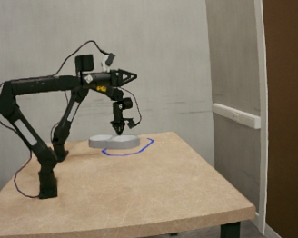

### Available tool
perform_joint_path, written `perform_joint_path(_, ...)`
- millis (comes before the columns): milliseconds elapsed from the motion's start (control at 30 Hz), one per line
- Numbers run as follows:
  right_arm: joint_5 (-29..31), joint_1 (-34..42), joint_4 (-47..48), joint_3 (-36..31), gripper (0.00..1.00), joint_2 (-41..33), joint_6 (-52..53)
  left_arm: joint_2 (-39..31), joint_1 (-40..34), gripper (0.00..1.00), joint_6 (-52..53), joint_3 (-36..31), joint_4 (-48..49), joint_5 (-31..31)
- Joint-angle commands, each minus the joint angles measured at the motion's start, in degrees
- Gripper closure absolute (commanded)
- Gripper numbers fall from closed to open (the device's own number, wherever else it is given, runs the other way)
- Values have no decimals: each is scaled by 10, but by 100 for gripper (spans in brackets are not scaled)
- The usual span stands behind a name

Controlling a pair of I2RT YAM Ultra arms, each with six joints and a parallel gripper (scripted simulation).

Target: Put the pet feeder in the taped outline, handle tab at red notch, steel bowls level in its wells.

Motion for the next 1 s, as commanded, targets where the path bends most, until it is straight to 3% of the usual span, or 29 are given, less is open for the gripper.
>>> perform_joint_path(0, 3, -1, 2, 2, 0, 1, 6, -15, 8, 84, -64, -7, 10, 7)
perform_joint_path(133, 3, -1, 2, 2, 0, 1, 6, -17, -1, 84, -52, -11, 11, 6)
perform_joint_path(233, 3, -1, 2, 2, 0, 1, 6, -18, 12, 84, -116, -14, 12, 9)
perform_joint_path(600, 3, -1, 2, 2, 0, 1, 6, -31, 6, 84, -219, -35, 20, 9)
perform_joint_path(700, 3, -1, 2, 2, 0, 1, 6, -32, 6, 84, -199, -37, 20, 8)
perform_joint_path(967, 3, -1, 2, 2, 0, 1, 6, -44, 12, 84, -306, -56, 28, 9)
